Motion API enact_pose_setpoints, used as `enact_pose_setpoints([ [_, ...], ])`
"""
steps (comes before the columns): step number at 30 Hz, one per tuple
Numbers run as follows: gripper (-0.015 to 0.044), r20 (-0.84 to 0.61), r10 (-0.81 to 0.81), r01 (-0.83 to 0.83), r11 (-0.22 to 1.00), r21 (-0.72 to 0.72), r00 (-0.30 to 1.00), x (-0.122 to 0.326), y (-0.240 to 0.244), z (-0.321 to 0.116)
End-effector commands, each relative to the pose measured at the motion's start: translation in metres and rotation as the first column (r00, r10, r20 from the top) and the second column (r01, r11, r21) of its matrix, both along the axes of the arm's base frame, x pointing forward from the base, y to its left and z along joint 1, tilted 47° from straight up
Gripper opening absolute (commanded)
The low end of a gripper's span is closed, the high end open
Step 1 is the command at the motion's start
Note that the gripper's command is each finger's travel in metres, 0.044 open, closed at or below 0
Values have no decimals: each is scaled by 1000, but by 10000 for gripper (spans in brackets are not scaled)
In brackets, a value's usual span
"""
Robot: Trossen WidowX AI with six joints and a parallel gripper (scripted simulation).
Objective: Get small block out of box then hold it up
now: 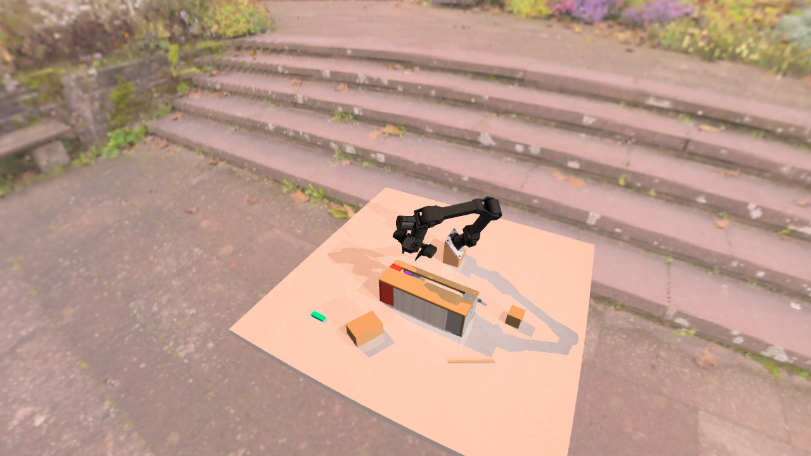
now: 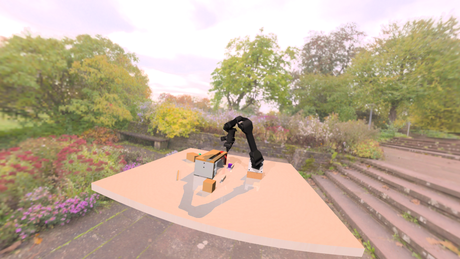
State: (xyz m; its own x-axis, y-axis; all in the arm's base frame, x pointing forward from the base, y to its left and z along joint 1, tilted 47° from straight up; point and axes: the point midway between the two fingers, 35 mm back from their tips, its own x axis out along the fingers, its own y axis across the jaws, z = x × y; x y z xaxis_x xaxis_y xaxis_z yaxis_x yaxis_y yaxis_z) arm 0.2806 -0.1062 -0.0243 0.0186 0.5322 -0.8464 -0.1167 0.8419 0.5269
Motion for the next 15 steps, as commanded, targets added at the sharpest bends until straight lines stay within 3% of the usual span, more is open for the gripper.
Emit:
enact_pose_setpoints([
  [1, 285, -466, -655, 718, 693, -57, 595, -10, -6, -9],
  [8, 285, -613, -754, 881, 432, -194, 235, -13, -10, -10],
  [15, 285, -688, -709, 913, 163, -374, -155, -17, -14, -11],
])
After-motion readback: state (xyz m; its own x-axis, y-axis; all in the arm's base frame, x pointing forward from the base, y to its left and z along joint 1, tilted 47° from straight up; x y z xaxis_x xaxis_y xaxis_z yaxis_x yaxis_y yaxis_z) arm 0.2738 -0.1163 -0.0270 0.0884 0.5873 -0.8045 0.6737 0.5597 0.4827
